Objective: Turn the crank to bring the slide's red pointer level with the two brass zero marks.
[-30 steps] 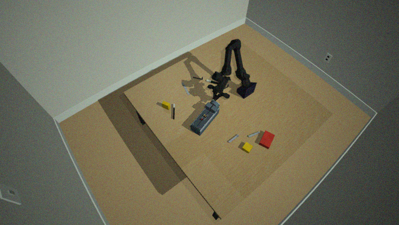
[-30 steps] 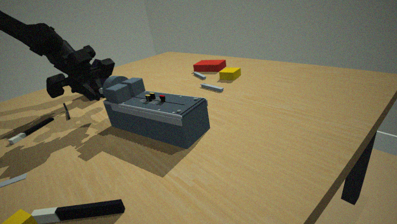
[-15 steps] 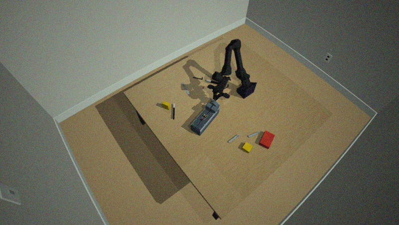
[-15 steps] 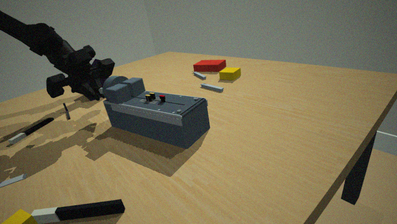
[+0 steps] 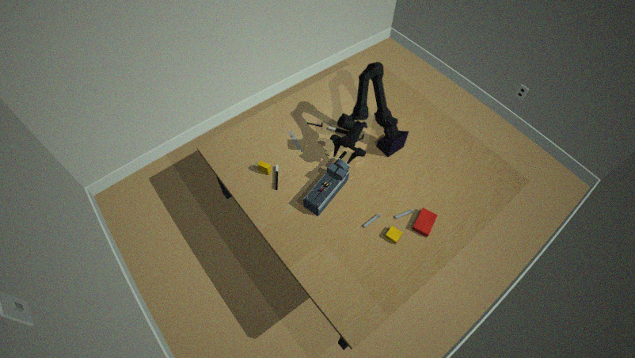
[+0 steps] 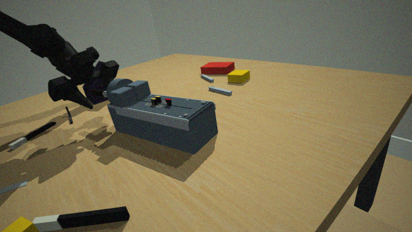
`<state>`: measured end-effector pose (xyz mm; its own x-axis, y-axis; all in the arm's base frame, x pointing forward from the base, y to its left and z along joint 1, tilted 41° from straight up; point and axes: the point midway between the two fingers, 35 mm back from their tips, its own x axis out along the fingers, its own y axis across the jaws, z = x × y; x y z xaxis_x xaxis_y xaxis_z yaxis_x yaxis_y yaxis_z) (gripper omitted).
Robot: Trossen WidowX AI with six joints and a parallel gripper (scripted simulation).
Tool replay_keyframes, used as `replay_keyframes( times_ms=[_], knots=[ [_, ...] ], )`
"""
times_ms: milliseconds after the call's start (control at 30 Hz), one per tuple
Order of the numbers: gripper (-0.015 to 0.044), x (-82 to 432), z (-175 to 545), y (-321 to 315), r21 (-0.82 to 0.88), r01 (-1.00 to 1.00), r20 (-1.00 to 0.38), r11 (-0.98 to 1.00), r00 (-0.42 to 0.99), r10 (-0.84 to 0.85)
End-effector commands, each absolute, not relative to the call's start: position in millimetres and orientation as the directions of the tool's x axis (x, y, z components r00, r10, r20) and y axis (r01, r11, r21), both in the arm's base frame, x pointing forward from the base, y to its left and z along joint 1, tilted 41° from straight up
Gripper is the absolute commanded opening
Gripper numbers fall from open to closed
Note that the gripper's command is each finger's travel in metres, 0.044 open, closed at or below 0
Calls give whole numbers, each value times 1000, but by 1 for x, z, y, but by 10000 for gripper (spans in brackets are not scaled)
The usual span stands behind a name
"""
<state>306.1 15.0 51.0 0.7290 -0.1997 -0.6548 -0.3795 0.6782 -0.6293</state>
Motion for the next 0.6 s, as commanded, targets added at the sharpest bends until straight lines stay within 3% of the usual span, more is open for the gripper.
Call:
replay_keyframes(
  times_ms=[0,567],
  knots=[
    [440,306,53,17,-629,-379,-655,678,729,-200],
    [440,301,104,63,-623,-385,-661,681,724,-196]
  ],
)
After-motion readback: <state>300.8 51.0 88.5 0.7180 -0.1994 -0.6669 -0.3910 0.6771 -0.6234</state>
